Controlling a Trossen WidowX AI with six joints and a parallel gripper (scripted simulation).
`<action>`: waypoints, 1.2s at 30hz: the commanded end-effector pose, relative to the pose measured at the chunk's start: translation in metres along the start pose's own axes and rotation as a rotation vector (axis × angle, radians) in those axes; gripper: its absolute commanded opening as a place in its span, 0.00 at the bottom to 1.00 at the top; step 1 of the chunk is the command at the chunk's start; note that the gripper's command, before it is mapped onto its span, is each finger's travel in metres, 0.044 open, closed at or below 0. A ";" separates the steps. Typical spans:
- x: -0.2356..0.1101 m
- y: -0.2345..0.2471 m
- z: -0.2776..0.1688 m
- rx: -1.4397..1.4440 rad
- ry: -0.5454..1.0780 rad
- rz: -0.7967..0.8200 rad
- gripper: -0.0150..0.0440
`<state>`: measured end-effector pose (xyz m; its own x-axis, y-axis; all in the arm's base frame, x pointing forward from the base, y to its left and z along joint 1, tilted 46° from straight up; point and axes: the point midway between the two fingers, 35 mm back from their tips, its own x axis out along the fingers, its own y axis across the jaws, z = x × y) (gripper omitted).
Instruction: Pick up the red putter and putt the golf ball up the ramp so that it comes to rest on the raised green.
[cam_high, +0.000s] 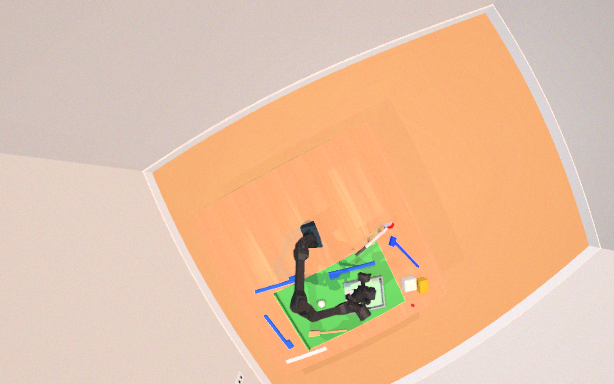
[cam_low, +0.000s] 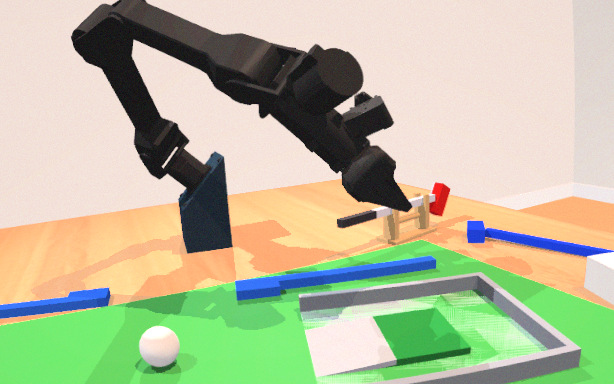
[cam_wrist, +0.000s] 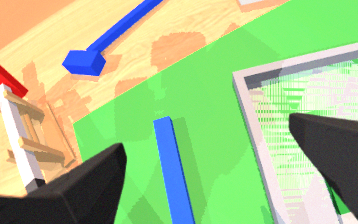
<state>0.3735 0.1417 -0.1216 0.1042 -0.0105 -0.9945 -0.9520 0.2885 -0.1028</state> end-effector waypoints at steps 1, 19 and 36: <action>0.015 0.064 -0.003 -0.171 0.170 0.089 1.00; 0.031 0.157 -0.044 -0.557 0.538 0.192 1.00; 0.054 0.153 -0.068 -0.557 0.539 0.191 1.00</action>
<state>0.2135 0.1227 -0.1904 -0.0991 -0.5103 -0.8543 -0.9587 -0.1810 0.2193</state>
